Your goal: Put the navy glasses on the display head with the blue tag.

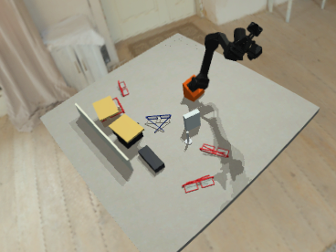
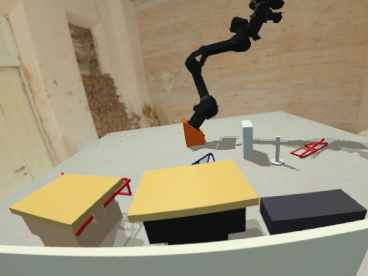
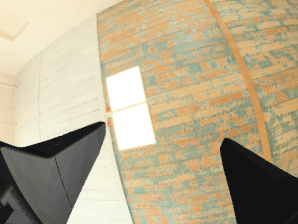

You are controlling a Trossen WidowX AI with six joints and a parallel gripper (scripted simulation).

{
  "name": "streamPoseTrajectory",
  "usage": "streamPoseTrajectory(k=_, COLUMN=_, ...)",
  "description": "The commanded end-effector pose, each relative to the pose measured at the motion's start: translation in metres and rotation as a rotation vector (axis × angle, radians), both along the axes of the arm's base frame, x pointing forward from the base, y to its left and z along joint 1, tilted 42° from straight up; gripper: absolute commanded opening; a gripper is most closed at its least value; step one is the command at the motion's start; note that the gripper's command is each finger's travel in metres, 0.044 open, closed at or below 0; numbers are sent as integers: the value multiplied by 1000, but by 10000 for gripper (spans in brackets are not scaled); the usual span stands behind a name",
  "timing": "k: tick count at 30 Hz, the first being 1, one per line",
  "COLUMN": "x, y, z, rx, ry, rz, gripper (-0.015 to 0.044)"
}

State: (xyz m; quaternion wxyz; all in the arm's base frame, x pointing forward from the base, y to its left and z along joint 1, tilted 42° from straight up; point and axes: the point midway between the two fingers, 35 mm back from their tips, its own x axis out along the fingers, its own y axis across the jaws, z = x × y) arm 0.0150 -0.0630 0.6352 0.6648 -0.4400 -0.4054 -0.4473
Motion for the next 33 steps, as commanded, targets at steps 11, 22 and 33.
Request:
streamPoseTrajectory(k=11, x=7, y=9, z=1, rx=-24, ry=13, rz=5, gripper=361)
streamPoseTrajectory(k=22, x=118, y=104, z=-23, rx=-272, ry=286, rz=97, gripper=200)
streamPoseTrajectory(k=33, x=263, y=151, z=-119, rx=-354, ry=760, rz=314, gripper=200)
